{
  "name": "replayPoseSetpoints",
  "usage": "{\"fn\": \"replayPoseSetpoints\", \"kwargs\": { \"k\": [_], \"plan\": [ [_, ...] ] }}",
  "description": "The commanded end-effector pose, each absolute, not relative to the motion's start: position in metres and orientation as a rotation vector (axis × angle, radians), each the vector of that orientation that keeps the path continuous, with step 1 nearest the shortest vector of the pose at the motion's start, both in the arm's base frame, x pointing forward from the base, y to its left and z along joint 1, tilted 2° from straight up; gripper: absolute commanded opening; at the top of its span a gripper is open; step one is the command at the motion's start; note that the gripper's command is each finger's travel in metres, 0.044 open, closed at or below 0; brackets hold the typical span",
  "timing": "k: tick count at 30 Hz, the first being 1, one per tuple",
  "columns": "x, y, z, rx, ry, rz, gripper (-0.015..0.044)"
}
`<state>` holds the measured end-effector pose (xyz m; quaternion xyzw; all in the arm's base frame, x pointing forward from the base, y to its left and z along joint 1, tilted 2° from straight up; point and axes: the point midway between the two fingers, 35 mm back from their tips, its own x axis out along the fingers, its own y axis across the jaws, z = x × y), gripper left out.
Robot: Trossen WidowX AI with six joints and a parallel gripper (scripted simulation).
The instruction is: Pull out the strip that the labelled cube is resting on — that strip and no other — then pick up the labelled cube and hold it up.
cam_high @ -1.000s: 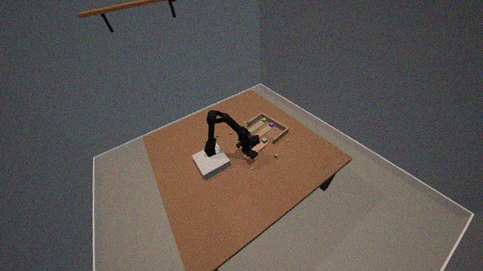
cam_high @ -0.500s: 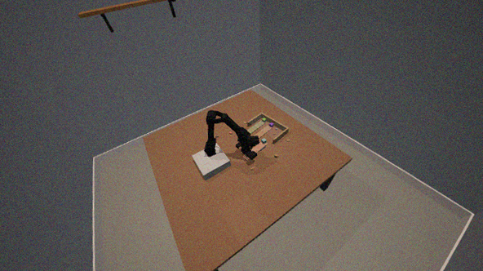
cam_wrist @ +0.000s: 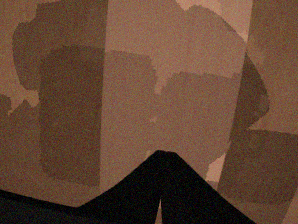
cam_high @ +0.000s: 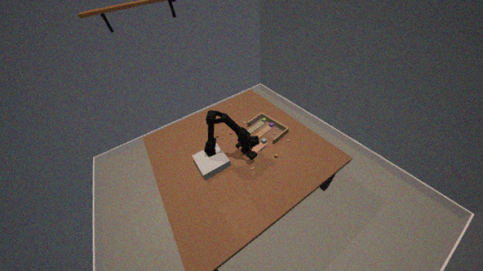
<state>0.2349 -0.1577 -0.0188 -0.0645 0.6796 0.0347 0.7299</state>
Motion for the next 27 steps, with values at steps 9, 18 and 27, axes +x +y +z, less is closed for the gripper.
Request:
{"fn": "replayPoseSetpoints", "kwargs": {
  "k": [9,18,27],
  "plan": [
    [0.234,-0.157,0.024,-0.132,1.527,0.086,0.0000],
    [0.261,-0.153,0.028,-0.034,1.526,-0.006,0.0157],
    [0.298,-0.146,0.034,-0.034,1.524,-0.006,0.0394]
  ]
}}
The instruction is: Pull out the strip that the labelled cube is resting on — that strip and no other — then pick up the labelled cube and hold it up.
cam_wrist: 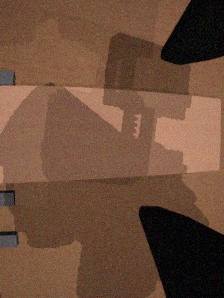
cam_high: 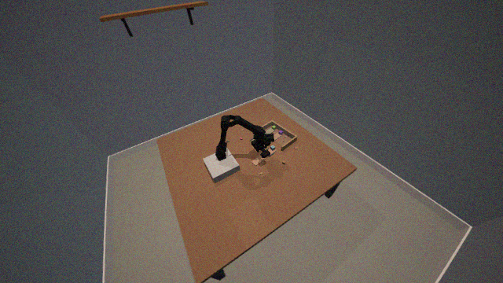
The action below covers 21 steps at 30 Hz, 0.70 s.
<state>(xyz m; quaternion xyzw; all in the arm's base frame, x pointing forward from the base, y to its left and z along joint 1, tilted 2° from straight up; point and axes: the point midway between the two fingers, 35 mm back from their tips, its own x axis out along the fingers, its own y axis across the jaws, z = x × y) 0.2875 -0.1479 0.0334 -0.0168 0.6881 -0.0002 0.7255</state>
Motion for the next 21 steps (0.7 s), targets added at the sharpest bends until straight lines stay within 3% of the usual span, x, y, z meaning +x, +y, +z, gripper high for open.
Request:
{"fn": "replayPoseSetpoints", "kwargs": {
  "k": [1,2,21],
  "plan": [
    [0.302,-0.145,0.035,-0.034,1.523,-0.006,0.0420],
    [0.306,-0.144,0.036,-0.034,1.523,-0.006,0.0440],
    [0.384,-0.129,0.051,-0.033,1.517,-0.005,0.0440]
  ]
}}
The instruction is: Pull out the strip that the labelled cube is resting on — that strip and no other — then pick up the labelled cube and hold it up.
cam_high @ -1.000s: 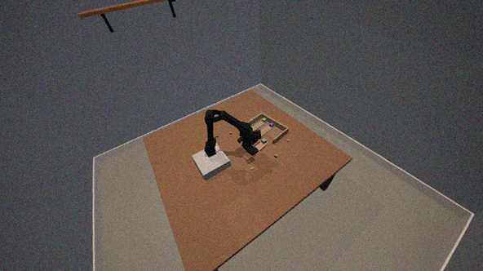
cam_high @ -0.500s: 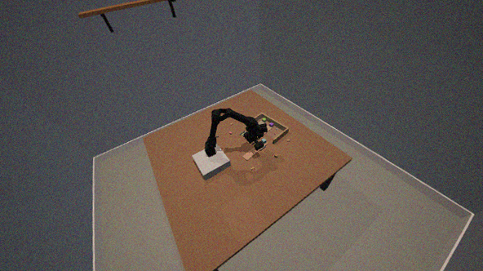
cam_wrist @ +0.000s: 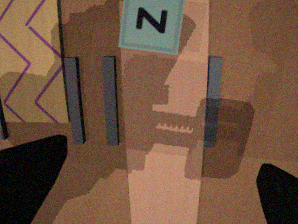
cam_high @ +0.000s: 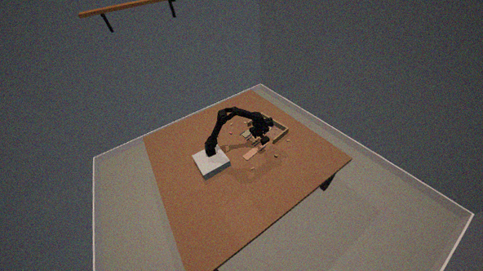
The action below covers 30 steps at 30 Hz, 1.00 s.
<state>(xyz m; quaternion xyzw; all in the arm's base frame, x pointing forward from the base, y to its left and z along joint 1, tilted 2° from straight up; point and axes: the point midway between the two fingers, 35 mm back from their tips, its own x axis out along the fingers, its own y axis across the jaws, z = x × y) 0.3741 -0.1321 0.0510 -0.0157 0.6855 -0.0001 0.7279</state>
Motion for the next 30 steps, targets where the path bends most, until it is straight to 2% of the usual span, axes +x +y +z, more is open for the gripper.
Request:
{"fn": "replayPoseSetpoints", "kwargs": {
  "k": [1,12,19,30],
  "plan": [
    [0.389,-0.128,0.052,-0.033,1.517,-0.005,0.0440],
    [0.431,-0.117,0.056,-0.032,1.514,-0.004,0.0440],
    [0.432,-0.117,0.047,-0.032,1.514,-0.004,0.0256],
    [0.434,-0.117,0.029,-0.032,1.514,-0.004,0.0250]
  ]
}}
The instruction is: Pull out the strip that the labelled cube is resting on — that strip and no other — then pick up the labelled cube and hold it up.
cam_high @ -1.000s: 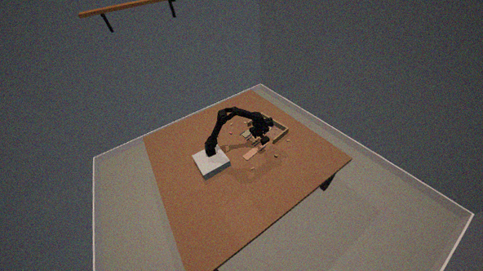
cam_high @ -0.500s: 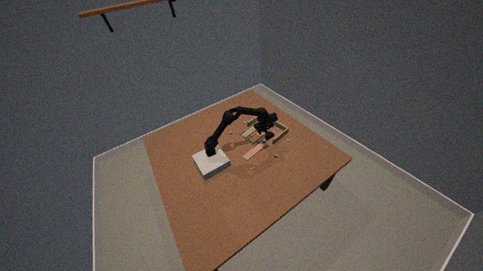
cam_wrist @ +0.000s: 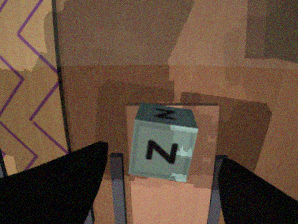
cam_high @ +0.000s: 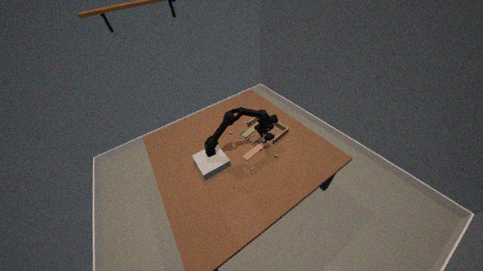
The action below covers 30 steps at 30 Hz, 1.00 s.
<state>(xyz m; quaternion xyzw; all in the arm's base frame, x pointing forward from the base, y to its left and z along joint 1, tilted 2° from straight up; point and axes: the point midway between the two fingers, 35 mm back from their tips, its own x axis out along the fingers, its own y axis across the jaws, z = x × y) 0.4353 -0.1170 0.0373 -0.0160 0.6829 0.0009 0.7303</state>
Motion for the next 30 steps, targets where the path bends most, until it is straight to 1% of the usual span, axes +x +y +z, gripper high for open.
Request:
{"fn": "replayPoseSetpoints", "kwargs": {
  "k": [1,23,27,30],
  "plan": [
    [0.434,-0.117,0.028,-0.032,1.514,-0.004,0.0250],
    [0.435,-0.117,0.001,-0.032,1.514,-0.004,0.0250],
    [0.436,-0.116,0.003,-0.034,1.510,0.003,0.0145],
    [0.436,-0.116,0.003,-0.034,1.510,0.003,0.0125]
  ]
}}
